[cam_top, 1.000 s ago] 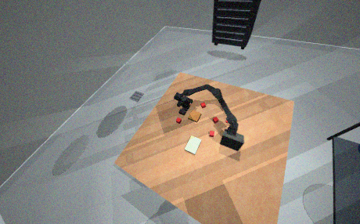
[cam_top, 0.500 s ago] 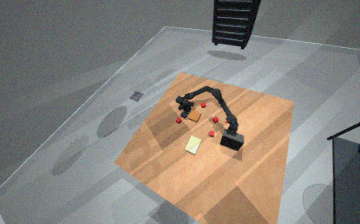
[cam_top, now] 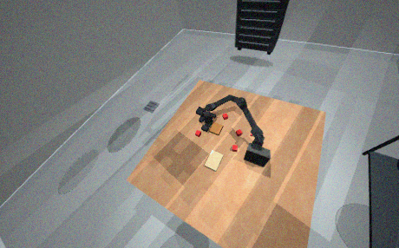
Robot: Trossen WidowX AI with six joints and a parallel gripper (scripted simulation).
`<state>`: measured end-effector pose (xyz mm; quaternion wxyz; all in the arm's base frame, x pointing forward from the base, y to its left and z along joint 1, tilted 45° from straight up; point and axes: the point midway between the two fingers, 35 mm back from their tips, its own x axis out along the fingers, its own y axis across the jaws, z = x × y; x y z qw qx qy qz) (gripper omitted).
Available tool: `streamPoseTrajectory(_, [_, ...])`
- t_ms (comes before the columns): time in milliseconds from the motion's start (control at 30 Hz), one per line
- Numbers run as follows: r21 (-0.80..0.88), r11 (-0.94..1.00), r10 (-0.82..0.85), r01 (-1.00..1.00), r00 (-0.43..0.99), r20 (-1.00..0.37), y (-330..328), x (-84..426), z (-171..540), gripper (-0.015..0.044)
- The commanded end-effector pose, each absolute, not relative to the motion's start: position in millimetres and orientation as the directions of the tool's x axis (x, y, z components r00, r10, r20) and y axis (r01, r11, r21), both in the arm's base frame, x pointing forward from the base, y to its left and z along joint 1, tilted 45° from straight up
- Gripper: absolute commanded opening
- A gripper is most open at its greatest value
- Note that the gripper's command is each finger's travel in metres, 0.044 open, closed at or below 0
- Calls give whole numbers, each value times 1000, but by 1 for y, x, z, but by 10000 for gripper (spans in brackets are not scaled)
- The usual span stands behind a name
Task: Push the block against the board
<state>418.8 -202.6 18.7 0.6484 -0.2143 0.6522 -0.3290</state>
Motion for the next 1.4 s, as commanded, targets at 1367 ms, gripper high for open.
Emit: streamPoseTrajectory(1367, [-706,694,-705,142,-67,-706,-196,375,19,0])
